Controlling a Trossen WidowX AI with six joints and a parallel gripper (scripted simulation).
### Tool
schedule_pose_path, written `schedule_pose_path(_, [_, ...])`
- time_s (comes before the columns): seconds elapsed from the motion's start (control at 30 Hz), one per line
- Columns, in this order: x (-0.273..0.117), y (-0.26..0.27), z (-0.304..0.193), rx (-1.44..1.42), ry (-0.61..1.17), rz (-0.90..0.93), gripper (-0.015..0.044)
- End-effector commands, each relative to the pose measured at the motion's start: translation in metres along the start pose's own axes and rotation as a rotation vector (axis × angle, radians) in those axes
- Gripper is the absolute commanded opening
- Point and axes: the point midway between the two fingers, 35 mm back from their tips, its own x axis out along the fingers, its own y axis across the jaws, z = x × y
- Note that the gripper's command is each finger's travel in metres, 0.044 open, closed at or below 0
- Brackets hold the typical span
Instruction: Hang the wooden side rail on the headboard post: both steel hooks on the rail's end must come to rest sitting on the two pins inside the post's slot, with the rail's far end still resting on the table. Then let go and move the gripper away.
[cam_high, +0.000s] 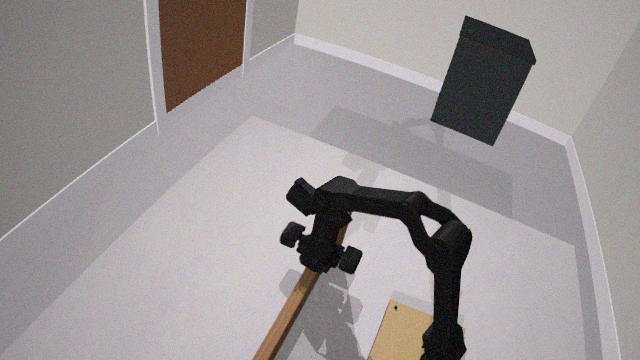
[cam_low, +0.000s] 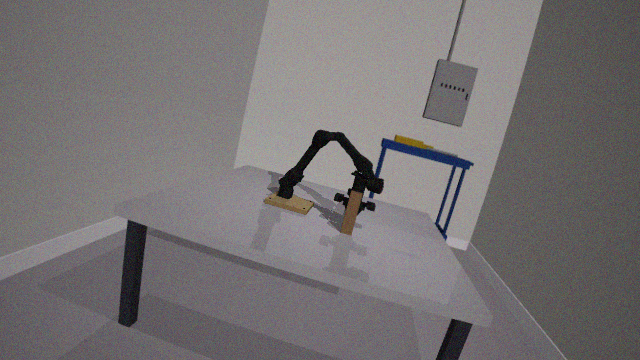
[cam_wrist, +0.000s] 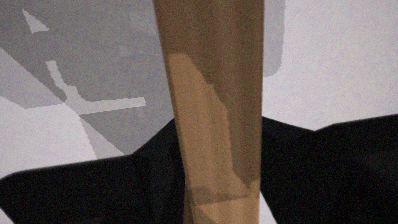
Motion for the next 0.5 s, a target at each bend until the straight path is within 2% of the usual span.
schedule_pose_path(0.0, [0.0006, -0.0001, -0.0007, 0.001, 0.005, 0.000, 0.0000])
schedule_pose_path(0.47, [0.0029, -0.0001, -0.0007, 0.001, 0.005, 0.000, 0.0000])
